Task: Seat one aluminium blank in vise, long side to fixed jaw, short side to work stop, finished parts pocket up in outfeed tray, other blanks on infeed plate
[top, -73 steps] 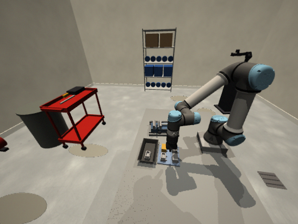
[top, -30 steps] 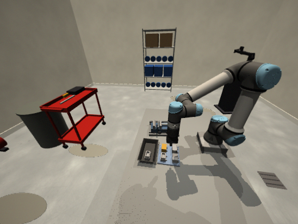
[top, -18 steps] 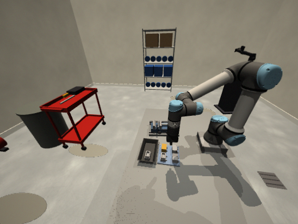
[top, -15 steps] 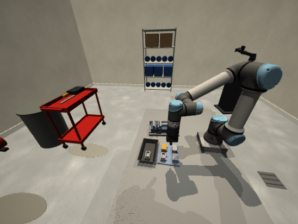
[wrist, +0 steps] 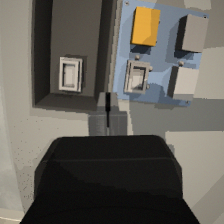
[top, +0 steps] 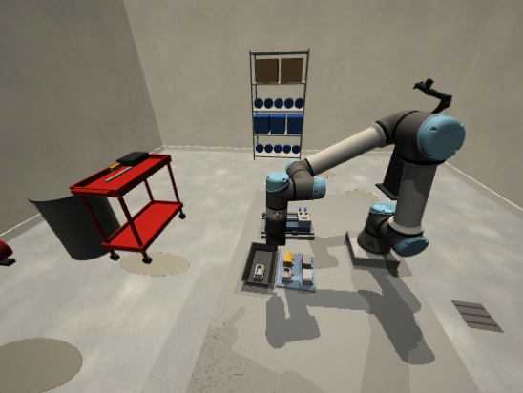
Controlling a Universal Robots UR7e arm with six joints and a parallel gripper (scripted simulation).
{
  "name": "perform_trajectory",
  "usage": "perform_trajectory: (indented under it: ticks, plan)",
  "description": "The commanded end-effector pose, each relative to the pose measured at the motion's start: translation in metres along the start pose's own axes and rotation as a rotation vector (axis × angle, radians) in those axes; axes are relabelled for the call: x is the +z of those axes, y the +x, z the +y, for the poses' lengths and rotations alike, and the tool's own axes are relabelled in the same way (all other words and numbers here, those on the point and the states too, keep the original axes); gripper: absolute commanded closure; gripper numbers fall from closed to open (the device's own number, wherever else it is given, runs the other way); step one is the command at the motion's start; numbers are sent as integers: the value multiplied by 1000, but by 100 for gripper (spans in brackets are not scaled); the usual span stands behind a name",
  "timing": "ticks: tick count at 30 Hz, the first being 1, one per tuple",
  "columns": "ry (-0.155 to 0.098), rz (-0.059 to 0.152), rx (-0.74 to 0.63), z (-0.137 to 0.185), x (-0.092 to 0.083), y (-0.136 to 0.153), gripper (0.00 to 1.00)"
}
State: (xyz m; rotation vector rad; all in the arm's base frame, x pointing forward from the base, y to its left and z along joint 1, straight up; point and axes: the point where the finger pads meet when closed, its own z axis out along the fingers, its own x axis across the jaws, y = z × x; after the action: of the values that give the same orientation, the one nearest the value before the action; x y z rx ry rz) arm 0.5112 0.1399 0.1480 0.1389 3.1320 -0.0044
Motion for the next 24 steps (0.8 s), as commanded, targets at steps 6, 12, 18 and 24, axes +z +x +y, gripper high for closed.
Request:
perform_trajectory:
  ticks: [6, 12, 18, 24]
  plan:
    - [1, 5, -1, -8, 6, -66, 100]
    - [1, 5, -1, -8, 6, -66, 100]
    - [1, 5, -1, -8, 7, -66, 100]
    - [1, 5, -1, -8, 11, -66, 100]
